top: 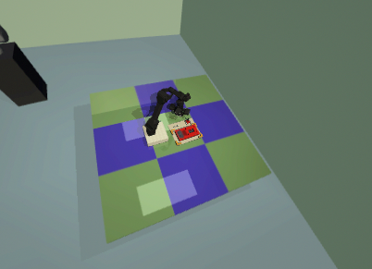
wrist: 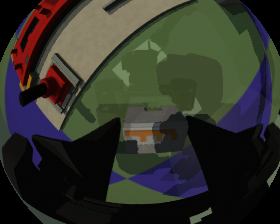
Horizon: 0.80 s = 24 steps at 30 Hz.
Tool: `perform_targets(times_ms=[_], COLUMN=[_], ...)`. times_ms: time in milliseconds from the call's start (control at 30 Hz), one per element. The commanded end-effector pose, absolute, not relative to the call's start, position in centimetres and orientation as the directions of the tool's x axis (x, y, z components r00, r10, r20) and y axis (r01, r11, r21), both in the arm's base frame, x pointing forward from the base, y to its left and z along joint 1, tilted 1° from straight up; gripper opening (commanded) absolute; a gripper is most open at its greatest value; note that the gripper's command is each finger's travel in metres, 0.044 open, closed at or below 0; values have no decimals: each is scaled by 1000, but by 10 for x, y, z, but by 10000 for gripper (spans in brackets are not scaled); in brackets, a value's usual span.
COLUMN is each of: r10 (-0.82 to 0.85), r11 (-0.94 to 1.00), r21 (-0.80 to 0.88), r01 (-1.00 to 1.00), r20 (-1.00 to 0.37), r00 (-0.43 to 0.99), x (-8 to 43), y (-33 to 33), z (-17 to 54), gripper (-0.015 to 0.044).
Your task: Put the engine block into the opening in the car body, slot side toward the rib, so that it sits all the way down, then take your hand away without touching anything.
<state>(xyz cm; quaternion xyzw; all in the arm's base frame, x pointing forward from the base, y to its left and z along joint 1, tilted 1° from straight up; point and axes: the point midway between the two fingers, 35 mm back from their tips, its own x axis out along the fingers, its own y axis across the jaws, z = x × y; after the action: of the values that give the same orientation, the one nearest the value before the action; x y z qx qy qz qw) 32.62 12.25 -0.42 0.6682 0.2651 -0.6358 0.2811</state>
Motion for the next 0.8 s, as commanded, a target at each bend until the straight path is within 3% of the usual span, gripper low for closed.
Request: perform_targets(times_ms=[0, 33, 767], r10=[-2, -2, -7], r11=[-701, -701, -702], r21=[39, 39, 37], r01=[712, 712, 711], r20=[-999, -999, -999], r00=[53, 53, 46], x=[327, 327, 325], y=[123, 123, 123], z=[-4, -4, 41], gripper=[420, 440, 440])
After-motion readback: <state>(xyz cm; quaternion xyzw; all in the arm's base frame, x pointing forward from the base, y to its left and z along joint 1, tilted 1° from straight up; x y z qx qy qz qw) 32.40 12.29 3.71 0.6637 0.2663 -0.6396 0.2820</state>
